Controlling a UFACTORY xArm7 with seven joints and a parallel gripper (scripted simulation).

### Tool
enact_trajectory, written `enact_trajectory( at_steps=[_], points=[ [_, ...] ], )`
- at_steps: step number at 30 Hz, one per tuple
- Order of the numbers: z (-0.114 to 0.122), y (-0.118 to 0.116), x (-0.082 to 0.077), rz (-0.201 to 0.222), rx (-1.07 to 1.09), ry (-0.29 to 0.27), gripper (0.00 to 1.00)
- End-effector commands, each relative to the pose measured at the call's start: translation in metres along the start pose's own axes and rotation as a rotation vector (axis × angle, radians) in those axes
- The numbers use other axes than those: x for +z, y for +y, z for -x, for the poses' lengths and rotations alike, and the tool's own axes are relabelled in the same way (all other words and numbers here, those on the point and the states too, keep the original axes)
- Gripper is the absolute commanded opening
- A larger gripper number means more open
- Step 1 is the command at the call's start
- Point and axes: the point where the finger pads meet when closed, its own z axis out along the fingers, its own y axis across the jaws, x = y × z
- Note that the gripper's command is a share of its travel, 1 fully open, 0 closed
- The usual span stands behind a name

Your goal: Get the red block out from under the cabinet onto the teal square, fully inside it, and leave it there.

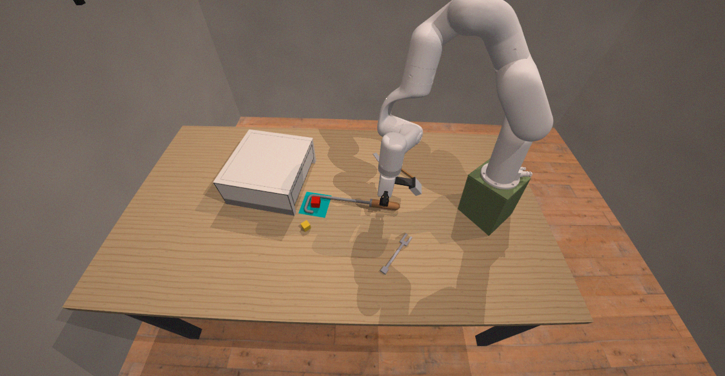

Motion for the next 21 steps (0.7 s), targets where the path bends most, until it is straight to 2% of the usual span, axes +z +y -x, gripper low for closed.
enact_trajectory(
  at_steps=[1,8,10,16,21],
  points=[
    [0.002,0.0,-0.031,0.002,-0.001,0.006,0.58],
    [0.002,0.0,-0.066,0.002,-0.001,0.006,0.58],
    [0.002,0.0,-0.066,0.002,-0.001,0.006,0.58],
    [0.002,0.0,-0.09,0.002,-0.001,0.006,0.58],
    [0.002,0.0,-0.103,0.002,-0.001,0.006,0.58]
  ],
)
